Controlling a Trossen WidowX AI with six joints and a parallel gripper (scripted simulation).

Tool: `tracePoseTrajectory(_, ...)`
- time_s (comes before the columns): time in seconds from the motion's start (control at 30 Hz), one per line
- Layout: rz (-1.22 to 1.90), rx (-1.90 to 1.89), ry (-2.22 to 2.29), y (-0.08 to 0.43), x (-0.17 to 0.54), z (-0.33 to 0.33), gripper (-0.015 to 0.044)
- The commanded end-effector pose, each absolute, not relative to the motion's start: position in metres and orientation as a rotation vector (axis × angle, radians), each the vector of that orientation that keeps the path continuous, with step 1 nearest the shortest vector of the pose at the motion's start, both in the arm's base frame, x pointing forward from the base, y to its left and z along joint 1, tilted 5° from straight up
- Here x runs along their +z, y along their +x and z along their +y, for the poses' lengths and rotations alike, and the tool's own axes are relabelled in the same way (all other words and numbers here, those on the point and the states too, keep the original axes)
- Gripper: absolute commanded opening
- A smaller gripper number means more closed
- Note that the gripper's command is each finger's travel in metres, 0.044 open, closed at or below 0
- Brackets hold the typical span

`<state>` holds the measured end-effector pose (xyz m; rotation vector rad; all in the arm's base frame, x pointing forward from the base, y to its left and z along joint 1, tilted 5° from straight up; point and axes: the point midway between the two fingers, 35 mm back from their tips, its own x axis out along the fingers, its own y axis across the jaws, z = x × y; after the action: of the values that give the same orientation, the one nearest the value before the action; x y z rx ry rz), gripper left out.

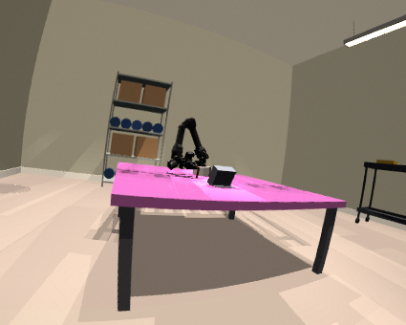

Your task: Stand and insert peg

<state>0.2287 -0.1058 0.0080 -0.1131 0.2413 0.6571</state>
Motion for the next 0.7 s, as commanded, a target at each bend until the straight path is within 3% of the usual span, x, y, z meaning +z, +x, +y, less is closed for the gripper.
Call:
tracePoseTrajectory(0.0, 0.242, 0.657, -0.114, 0.2274, 0.0062, -0.1066, 0.0049)
tracePoseTrajectory(0.67, 0.224, 0.644, -0.098, 0.2241, 0.0056, -0.1084, 0.0049)
